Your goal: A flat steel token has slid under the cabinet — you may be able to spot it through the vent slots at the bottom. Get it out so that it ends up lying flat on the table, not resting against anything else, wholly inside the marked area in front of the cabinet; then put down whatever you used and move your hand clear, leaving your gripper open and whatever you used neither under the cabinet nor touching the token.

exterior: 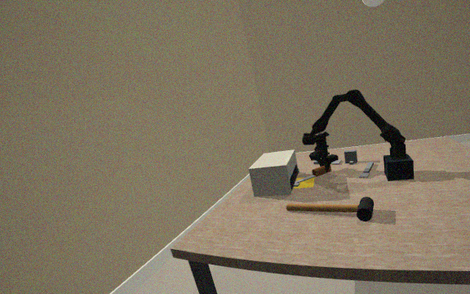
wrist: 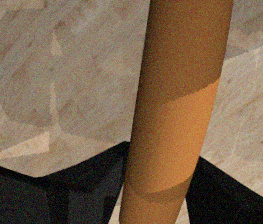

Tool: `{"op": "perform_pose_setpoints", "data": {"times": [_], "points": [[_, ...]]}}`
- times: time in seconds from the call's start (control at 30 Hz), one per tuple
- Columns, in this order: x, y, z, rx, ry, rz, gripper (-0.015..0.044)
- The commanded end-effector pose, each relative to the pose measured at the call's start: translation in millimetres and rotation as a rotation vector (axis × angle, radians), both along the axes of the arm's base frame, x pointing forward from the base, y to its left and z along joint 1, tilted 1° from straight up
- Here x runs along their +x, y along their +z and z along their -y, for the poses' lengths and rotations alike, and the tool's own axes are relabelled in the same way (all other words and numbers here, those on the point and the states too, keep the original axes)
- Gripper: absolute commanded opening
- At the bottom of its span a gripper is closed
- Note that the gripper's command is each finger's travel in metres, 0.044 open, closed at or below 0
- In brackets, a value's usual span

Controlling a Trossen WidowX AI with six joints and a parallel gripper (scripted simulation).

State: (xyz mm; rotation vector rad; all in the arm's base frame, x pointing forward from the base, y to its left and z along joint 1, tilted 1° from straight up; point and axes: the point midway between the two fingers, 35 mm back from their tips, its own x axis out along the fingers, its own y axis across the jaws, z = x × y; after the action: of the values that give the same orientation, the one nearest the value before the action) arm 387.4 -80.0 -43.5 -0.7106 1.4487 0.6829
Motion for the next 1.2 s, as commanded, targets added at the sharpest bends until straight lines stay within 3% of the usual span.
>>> {"op": "perform_pose_setpoints", "data": {"times": [0.0,1.17], "points": [[-4.5,-1.1,2.7,0.005,0.003,-0.006,0.0000],[-40.9,-1.4,58.1,0.001,0.003,-0.008,0.0000]]}}
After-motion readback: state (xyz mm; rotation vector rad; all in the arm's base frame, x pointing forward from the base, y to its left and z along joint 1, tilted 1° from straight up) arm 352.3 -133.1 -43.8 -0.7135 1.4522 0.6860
